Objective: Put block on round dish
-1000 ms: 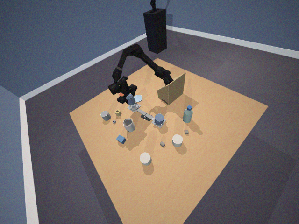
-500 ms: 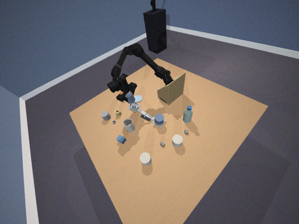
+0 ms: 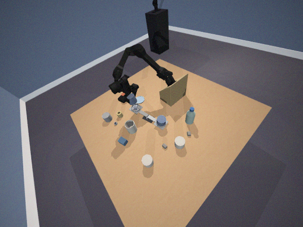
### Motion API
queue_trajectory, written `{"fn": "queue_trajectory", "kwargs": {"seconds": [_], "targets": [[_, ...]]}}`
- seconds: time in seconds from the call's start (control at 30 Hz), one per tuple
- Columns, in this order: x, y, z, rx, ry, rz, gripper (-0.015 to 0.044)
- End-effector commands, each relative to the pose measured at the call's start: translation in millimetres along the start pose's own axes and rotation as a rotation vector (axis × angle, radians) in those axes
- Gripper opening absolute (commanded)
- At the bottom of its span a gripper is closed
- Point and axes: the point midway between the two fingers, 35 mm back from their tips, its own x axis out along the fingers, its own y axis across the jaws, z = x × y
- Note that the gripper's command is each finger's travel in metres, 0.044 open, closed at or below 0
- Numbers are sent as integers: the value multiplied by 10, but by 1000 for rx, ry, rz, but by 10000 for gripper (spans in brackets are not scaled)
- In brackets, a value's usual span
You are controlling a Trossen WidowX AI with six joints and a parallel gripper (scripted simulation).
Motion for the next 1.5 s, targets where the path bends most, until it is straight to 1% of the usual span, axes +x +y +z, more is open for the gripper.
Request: {"fn": "queue_trajectory", "kwargs": {"seconds": [0.0, 1.23, 1.47], "targets": [[-1, 5, -3, -2, 0, 2, 0], [-1, 5, -3, -2, 0, 2, 0], [120, -161, 158, 2, 27, -2, 0]]}}
